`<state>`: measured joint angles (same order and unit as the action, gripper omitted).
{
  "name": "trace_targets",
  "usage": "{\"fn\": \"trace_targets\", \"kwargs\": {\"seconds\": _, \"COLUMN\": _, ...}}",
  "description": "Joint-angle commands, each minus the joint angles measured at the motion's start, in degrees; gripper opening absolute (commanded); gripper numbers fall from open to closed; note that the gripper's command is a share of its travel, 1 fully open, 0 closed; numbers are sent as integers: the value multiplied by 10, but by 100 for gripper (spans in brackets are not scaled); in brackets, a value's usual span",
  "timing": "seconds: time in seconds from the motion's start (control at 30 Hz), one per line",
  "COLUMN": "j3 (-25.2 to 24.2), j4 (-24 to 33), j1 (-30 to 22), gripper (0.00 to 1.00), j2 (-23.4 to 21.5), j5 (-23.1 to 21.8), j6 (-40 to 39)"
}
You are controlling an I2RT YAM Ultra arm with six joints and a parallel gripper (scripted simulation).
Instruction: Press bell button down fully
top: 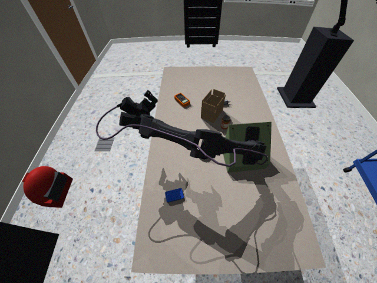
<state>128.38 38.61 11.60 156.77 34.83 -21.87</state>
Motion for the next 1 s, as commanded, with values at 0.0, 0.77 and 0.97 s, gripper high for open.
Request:
{"fn": "trace_targets", "kwargs": {"seconds": 0.0, "j3": 10, "j4": -5, "j1": 21, "gripper": 100, "j2": -12, "j5": 11, "j6": -4}}
{"fn": "trace_targets", "kwargs": {"seconds": 0.77, "j3": -29, "j4": 19, "j1": 21, "gripper": 100, "j2": -27, "j5": -33, "j6": 28}}
{"fn": "trace_targets", "kwargs": {"seconds": 0.97, "j3": -127, "j4": 65, "j1": 47, "gripper": 100, "j2": -71, "j5": -144, "j6": 117}}
